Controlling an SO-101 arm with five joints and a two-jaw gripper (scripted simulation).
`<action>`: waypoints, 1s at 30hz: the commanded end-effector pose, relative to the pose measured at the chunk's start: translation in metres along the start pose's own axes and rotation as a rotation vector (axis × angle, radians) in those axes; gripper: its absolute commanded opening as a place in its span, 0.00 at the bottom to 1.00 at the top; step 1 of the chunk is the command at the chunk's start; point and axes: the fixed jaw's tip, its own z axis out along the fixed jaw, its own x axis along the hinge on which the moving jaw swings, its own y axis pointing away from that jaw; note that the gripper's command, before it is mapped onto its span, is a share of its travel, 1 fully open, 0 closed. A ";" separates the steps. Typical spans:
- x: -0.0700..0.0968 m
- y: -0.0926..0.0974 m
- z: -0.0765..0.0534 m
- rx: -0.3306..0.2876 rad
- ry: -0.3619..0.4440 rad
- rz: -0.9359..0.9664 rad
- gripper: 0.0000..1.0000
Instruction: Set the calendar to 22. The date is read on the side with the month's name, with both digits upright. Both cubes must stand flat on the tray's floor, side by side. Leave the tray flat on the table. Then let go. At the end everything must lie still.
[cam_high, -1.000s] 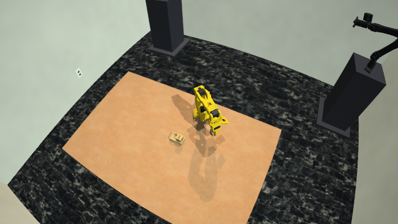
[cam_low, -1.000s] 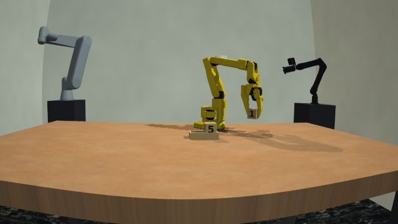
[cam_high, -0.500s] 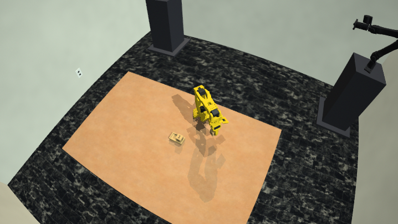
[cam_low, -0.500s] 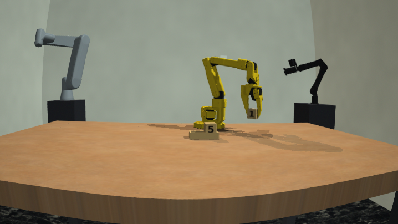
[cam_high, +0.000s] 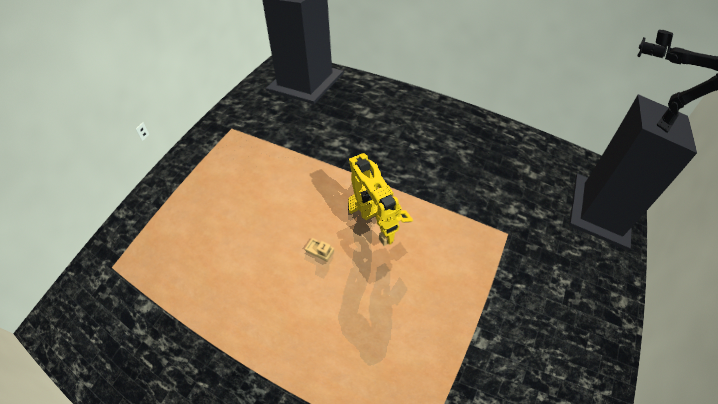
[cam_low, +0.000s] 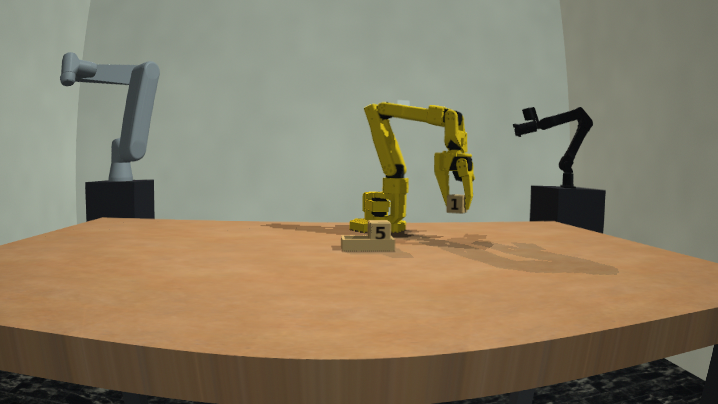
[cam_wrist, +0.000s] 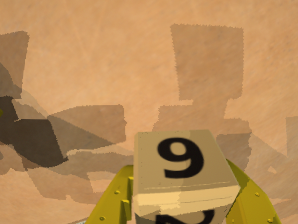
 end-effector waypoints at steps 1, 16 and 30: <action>-0.001 -0.004 -0.005 0.051 -0.002 0.001 0.00; -0.001 -0.004 0.001 0.051 -0.002 0.001 0.00; -0.001 -0.005 0.007 0.051 -0.002 0.001 0.00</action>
